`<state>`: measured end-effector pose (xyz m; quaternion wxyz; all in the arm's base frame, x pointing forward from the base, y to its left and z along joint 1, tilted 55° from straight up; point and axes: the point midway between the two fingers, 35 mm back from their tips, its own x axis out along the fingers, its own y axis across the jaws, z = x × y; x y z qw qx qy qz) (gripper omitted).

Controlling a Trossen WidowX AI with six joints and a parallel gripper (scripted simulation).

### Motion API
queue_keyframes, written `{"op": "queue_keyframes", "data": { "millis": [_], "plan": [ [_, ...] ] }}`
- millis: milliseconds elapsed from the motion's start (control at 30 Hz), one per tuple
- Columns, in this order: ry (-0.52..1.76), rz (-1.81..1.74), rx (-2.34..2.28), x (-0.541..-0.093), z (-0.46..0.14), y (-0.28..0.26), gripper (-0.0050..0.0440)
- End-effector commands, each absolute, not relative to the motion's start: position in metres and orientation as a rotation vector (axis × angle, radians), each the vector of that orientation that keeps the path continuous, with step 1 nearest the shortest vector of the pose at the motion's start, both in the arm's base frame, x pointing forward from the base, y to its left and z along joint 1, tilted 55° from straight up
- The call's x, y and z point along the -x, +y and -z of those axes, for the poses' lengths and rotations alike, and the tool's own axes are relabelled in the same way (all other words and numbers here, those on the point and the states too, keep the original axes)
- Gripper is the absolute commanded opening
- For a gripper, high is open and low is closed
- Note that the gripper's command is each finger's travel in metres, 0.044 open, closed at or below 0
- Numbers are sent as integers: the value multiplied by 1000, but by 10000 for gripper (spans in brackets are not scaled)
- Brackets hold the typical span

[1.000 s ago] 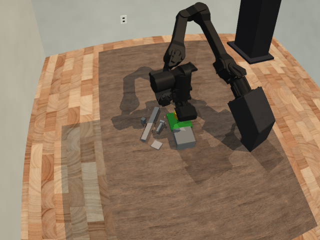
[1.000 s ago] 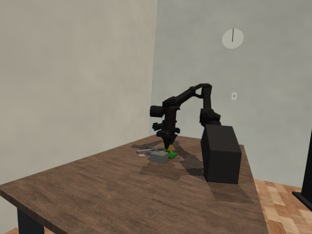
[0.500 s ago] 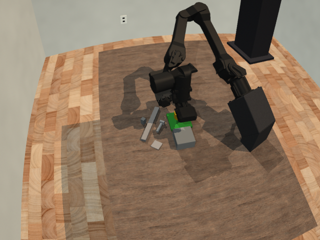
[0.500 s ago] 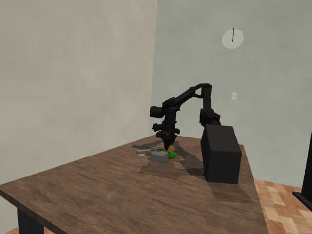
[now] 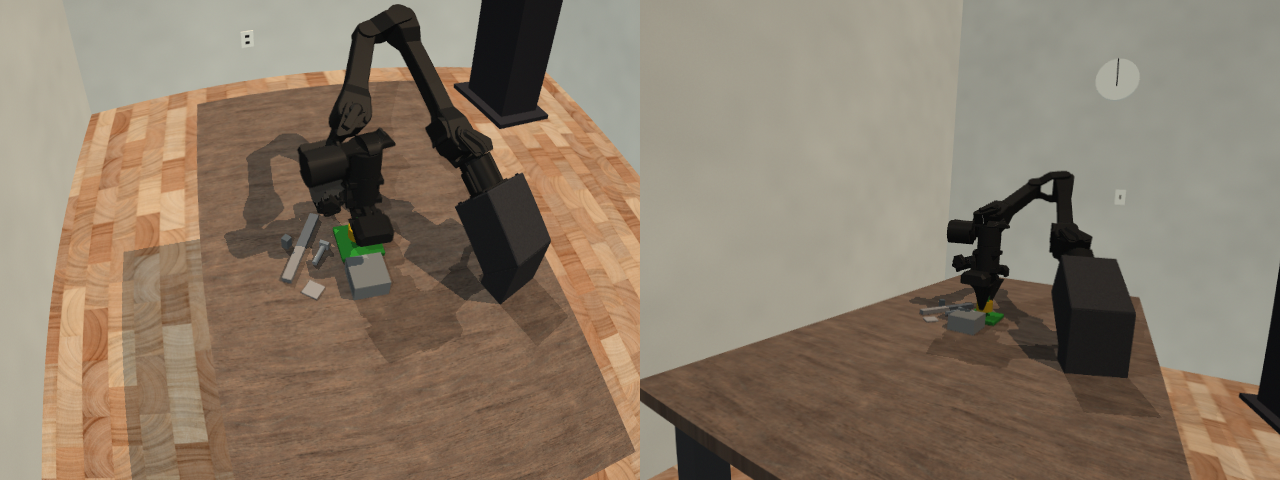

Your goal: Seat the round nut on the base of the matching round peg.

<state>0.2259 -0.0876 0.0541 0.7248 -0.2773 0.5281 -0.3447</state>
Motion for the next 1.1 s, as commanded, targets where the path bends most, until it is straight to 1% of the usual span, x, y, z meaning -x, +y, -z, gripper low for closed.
{"op": "queue_keyframes", "data": {
  "millis": [0, 1067],
  "plan": [
    [1156, 761, 609, -228, -55, -89, -50],
    [1156, 761, 609, -230, -51, -95, -50]
  ]
}}
